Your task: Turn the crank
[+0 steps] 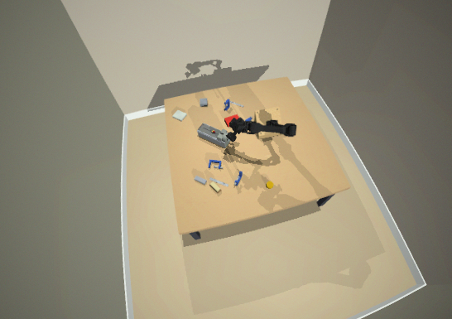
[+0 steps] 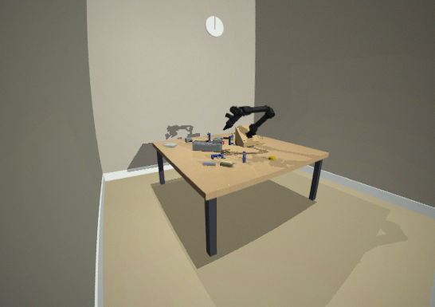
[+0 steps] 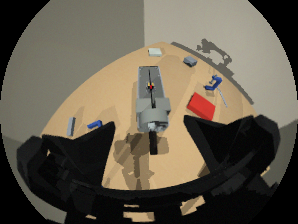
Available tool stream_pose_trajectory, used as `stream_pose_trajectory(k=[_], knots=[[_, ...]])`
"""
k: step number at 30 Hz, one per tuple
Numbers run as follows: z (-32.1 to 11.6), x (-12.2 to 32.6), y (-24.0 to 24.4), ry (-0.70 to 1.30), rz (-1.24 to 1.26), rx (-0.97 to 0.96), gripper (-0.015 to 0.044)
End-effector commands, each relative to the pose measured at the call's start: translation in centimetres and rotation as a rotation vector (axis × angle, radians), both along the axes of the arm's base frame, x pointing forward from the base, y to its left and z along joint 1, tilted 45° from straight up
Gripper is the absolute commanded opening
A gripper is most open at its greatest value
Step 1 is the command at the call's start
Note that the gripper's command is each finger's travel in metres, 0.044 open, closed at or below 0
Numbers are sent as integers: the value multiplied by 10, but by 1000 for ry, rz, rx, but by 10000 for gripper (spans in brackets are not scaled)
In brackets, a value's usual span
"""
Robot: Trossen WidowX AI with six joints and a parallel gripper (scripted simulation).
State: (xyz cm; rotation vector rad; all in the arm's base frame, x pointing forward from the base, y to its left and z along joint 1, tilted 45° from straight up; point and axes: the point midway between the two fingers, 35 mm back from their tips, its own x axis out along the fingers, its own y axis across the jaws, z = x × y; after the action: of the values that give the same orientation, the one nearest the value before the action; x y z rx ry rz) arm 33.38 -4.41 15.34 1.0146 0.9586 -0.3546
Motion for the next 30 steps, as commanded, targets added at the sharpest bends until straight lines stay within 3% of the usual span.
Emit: stream_pose_trajectory(k=[1,30], knots=[[-3,-7,2,26,-30,-1,440],[-47,-3,46,26,-29,1,440]])
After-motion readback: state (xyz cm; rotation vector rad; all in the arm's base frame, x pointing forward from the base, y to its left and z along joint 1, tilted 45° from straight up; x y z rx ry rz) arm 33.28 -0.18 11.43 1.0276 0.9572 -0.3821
